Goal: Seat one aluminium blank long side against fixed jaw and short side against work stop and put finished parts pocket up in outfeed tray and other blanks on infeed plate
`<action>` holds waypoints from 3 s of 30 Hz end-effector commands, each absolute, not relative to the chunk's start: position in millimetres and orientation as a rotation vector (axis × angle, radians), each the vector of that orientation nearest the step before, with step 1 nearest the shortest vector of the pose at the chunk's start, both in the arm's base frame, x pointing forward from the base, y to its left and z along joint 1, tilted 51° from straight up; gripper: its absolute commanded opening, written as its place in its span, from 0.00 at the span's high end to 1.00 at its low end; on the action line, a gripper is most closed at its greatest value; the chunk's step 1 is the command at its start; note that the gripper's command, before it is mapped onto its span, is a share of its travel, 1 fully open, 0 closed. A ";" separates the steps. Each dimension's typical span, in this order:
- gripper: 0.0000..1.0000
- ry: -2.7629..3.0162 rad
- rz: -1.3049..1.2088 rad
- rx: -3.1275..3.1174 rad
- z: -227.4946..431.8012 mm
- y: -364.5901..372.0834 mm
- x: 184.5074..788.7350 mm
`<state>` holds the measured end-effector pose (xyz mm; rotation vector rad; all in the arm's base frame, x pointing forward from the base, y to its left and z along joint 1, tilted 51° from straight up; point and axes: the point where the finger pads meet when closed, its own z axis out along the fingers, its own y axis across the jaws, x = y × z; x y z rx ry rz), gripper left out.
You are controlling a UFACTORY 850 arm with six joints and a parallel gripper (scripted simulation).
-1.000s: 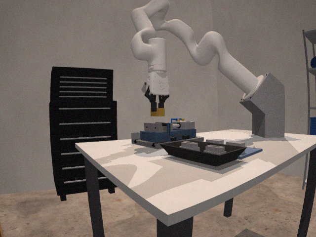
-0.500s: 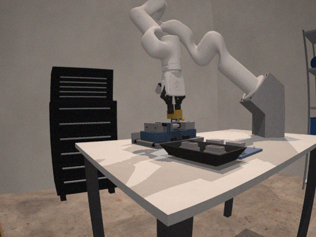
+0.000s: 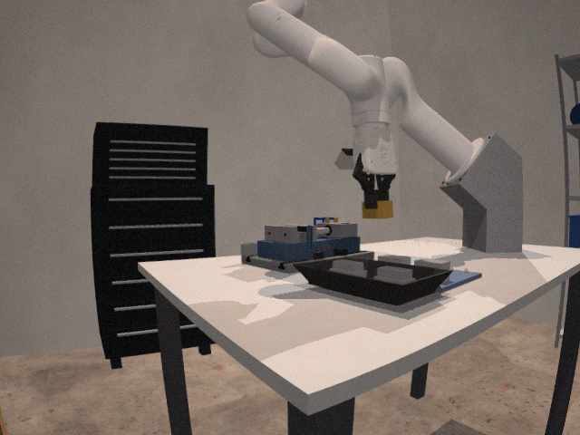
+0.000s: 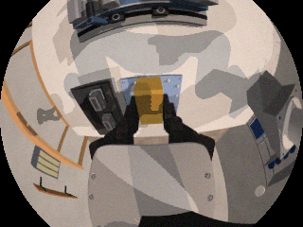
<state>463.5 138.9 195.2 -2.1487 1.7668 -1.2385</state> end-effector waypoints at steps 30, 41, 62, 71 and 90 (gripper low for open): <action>1.00 1.735 -1.290 -2.102 129.2 188.9 418.1; 1.00 1.735 -1.290 -2.102 127.5 187.8 419.9; 1.00 1.735 -1.290 -2.102 115.9 180.5 432.1; 1.00 1.735 -1.290 -2.102 105.4 173.9 443.1; 1.00 1.735 -1.290 -2.102 82.8 159.6 466.9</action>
